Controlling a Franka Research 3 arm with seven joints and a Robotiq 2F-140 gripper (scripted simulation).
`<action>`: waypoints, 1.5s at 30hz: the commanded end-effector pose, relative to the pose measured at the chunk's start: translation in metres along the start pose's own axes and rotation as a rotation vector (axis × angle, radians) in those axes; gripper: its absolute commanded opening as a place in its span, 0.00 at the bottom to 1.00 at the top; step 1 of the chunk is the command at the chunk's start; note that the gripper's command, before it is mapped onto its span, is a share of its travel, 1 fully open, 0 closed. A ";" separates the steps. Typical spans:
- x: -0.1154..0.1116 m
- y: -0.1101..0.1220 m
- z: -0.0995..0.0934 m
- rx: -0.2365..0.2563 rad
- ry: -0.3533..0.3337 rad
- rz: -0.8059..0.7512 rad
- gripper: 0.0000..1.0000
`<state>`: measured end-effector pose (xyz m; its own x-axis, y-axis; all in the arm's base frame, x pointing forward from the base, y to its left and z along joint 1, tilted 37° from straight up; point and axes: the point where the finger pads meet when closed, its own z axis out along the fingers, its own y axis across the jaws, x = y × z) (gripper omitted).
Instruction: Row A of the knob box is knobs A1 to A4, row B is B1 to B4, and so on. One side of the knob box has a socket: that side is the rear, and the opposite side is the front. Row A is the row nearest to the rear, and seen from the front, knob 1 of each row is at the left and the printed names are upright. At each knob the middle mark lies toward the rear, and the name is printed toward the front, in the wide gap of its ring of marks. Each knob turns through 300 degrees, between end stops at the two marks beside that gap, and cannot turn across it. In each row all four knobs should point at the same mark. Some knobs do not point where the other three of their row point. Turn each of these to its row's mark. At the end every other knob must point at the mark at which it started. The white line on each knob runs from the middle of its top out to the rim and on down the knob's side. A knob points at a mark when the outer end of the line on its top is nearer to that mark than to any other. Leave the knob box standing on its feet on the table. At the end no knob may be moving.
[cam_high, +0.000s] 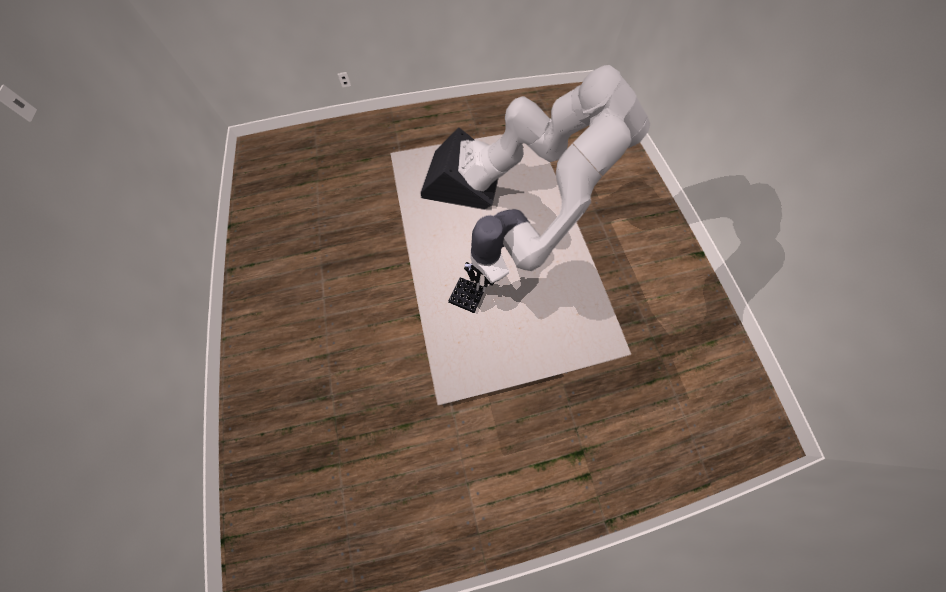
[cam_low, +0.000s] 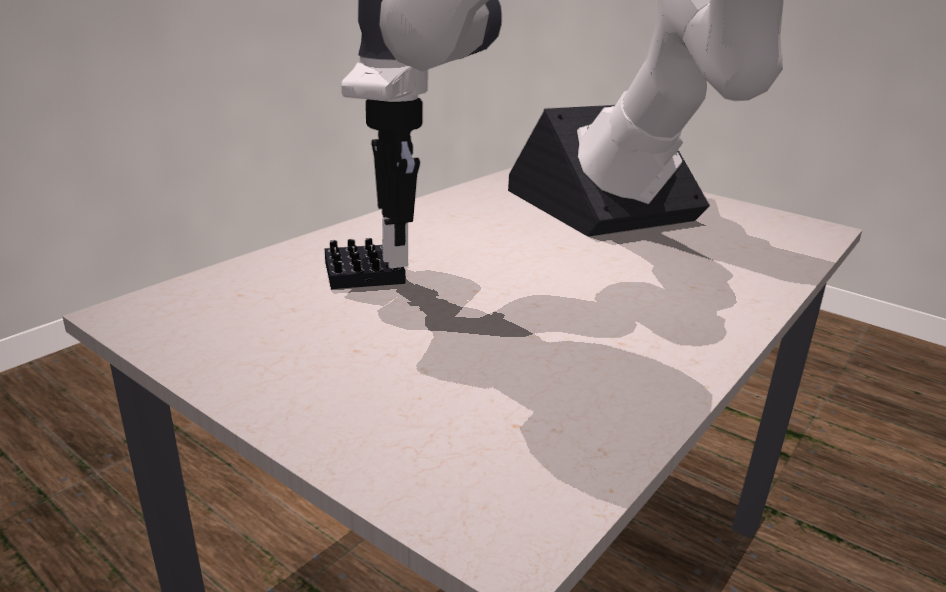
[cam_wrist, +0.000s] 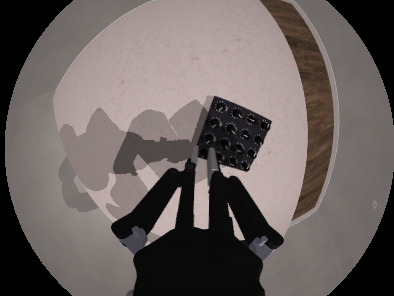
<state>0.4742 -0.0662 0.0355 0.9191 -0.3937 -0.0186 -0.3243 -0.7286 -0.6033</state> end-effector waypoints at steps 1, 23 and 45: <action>0.001 0.001 0.000 -0.001 0.004 -0.015 0.12; 0.001 0.001 -0.015 -0.001 0.004 -0.015 0.12; 0.001 0.000 -0.038 -0.001 0.004 -0.015 0.12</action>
<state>0.4682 -0.0886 0.0647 0.9249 -0.3801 0.0036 -0.3018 -0.7400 -0.6011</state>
